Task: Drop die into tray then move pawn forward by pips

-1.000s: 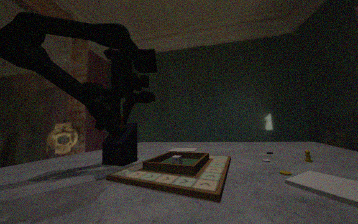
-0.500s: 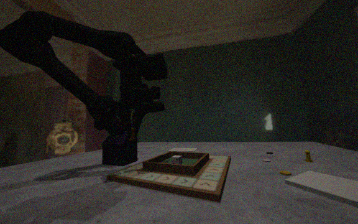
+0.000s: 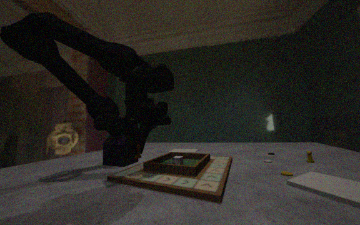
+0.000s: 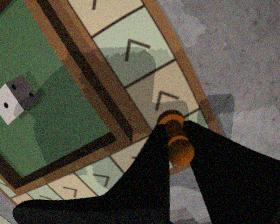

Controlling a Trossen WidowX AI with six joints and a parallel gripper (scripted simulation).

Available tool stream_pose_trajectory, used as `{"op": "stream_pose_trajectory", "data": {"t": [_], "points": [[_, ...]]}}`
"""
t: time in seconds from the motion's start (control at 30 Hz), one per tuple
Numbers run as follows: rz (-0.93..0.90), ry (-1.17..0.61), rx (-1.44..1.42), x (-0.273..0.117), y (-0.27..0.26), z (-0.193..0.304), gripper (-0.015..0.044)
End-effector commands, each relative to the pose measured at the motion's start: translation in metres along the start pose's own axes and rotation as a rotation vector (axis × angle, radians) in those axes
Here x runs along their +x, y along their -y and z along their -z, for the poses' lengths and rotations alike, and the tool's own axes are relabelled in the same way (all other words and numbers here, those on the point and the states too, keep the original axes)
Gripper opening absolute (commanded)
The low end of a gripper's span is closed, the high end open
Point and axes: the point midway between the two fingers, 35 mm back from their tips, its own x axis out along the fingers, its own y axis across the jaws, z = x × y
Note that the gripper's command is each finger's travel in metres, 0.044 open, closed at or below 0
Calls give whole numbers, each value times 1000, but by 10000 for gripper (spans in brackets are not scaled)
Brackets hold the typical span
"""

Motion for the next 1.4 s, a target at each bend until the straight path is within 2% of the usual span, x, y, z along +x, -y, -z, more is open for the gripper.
{"op": "stream_pose_trajectory", "data": {"t": [0.0,0.7,1.03,1.23,1.27,1.37], "points": [[7,-5,-7,15,1,2,0],[10,-3,-7,45,2,2,0],[8,1,0,39,2,0,263],[8,-4,-7,-9,1,0,420],[8,-4,-7,-9,1,0,440],[7,-5,-7,-13,1,0,440]]}}
